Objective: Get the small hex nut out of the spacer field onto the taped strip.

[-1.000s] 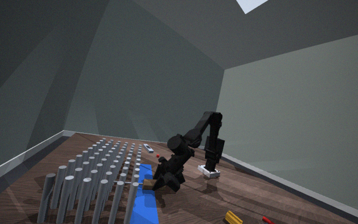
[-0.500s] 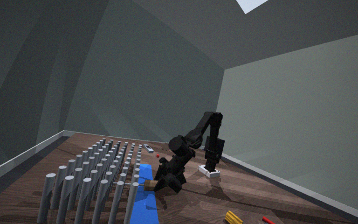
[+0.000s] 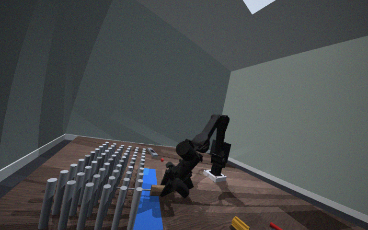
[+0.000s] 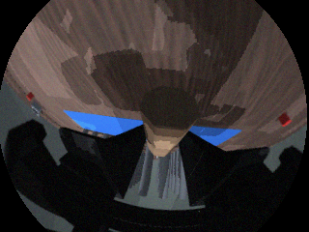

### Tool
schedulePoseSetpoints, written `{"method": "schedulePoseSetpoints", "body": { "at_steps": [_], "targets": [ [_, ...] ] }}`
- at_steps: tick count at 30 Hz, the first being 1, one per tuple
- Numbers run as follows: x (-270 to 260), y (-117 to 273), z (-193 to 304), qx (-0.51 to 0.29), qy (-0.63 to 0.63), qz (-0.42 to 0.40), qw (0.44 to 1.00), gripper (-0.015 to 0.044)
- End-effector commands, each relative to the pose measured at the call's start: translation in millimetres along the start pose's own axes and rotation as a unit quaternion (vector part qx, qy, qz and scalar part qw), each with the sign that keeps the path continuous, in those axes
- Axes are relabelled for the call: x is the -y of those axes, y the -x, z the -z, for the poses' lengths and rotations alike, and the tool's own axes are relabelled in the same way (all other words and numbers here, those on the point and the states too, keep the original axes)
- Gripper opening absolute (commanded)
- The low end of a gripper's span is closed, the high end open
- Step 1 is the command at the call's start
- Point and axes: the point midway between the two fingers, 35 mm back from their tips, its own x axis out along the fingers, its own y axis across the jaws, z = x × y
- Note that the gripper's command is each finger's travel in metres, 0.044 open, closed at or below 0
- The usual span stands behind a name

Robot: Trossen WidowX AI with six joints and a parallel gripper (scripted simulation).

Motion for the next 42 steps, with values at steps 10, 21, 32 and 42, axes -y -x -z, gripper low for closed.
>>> {"method": "schedulePoseSetpoints", "body": {
  "at_steps": [10,21,32,42],
  "targets": [
    [-0.7,4.9,-6.9,-0.002,-0.003,-0.001,1.000,0.0000],
    [-0.6,9.1,-13.2,-0.001,-0.004,-0.001,1.000,0.0000],
    [-0.5,13.4,-19.8,-0.001,-0.004,-0.001,1.000,0.0000],
    [-0.4,17.3,-25.9,-0.001,-0.004,-0.001,1.000,0.0000]
  ]
}}
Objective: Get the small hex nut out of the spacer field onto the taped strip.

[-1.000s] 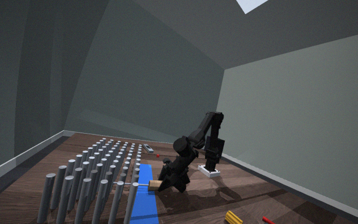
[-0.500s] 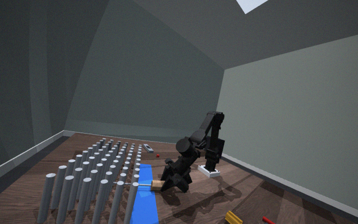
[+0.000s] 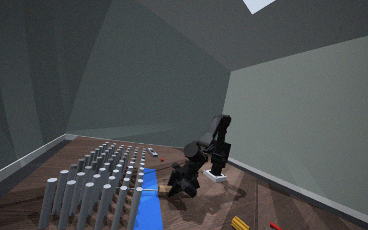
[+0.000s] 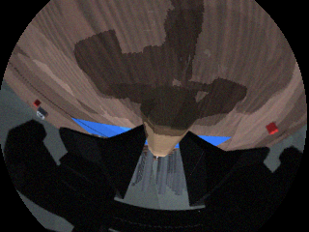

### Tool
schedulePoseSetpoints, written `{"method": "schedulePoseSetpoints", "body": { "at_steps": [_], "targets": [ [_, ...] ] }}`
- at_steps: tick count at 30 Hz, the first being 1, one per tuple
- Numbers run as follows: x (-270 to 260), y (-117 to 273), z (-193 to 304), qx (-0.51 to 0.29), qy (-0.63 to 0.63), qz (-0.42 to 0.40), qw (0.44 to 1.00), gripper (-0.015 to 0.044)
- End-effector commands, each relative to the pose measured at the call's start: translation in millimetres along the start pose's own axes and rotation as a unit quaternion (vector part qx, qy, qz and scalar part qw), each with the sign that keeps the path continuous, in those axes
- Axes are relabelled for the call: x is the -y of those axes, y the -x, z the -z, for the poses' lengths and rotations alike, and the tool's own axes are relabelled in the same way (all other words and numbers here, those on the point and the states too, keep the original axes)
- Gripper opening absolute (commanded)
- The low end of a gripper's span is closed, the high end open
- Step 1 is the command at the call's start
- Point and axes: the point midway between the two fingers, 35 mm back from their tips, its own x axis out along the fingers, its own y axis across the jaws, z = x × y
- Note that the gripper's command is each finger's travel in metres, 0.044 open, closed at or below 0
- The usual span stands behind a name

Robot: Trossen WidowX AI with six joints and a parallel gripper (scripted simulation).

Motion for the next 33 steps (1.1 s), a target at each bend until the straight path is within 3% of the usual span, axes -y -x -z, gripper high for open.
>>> {"method": "schedulePoseSetpoints", "body": {
  "at_steps": [1,33],
  "targets": [
    [-0.6,1.7,-1.8,-0.002,-0.003,-0.001,1.000,0.0000],
    [-0.4,14.8,-22.3,-0.001,-0.003,-0.001,1.000,0.0000]
  ]
}}
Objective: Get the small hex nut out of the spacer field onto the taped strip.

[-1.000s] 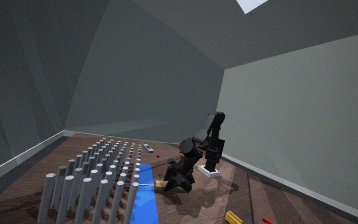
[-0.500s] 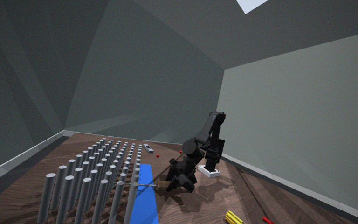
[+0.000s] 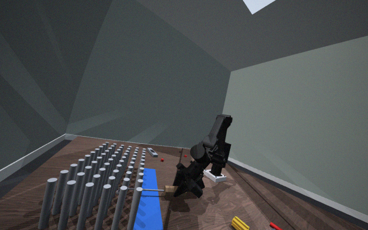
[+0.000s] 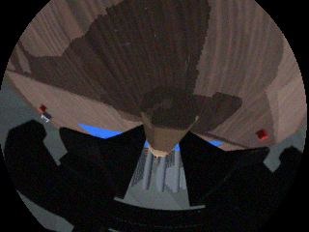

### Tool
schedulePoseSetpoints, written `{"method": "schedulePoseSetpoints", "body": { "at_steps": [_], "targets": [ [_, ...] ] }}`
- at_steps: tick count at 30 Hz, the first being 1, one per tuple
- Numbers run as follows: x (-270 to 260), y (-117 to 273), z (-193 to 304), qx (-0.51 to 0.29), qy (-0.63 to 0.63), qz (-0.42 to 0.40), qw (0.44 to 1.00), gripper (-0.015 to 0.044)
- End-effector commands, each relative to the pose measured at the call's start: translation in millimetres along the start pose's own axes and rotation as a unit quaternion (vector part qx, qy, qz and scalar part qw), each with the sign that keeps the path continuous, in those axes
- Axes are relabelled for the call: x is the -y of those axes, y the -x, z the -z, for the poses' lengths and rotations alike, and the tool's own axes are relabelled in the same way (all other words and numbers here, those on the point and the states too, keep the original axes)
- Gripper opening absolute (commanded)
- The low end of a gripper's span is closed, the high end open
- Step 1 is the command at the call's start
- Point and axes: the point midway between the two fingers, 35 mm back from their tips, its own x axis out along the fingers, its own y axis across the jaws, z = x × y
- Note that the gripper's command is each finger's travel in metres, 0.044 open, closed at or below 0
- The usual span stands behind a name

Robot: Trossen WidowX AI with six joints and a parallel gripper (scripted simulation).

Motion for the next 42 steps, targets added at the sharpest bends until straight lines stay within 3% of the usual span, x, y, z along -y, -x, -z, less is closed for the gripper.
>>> {"method": "schedulePoseSetpoints", "body": {
  "at_steps": [1,42],
  "targets": [
    [-0.7,1.8,-2.3,-0.002,-0.003,-0.001,1.000,0.0000],
    [-0.5,19.7,-31.5,-0.001,-0.003,-0.001,1.000,0.0000]
  ]
}}
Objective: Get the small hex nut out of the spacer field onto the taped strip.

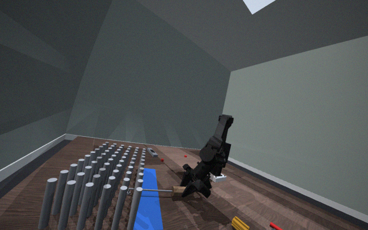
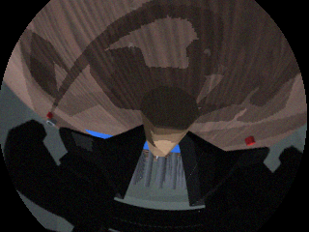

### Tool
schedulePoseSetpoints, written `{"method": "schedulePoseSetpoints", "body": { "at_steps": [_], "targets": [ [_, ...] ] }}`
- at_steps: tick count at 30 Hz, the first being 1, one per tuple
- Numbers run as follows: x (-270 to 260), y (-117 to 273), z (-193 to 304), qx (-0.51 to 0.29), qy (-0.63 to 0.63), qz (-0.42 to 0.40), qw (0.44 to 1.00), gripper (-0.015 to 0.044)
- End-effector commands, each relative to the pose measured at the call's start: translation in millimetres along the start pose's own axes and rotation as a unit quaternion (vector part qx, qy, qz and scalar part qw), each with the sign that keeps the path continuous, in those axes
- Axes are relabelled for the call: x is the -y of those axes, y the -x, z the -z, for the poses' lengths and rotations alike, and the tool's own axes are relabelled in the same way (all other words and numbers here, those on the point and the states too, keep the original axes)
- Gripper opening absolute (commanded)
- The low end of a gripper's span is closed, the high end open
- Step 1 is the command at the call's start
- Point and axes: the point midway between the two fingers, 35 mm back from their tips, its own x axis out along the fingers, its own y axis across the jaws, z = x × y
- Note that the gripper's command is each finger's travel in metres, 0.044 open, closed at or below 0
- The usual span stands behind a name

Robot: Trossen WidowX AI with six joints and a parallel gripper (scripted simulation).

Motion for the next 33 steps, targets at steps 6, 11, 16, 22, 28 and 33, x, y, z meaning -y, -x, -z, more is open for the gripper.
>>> {"method": "schedulePoseSetpoints", "body": {
  "at_steps": [6,11,16,22,28,33],
  "targets": [
    [-1.3,4.3,-7.0,0.000,-0.002,-0.003,1.000,0.0000],
    [-1.3,6.7,-10.7,0.000,-0.002,-0.003,1.000,0.0000],
    [-1.2,9.2,-14.5,0.000,-0.002,-0.003,1.000,0.0000],
    [-1.2,12.0,-18.8,0.000,-0.002,-0.003,1.000,0.0000],
    [-1.1,14.7,-23.0,0.001,-0.002,-0.003,1.000,0.0000],
    [-1.1,17.0,-26.5,0.001,-0.002,-0.003,1.000,0.0000]
  ]
}}
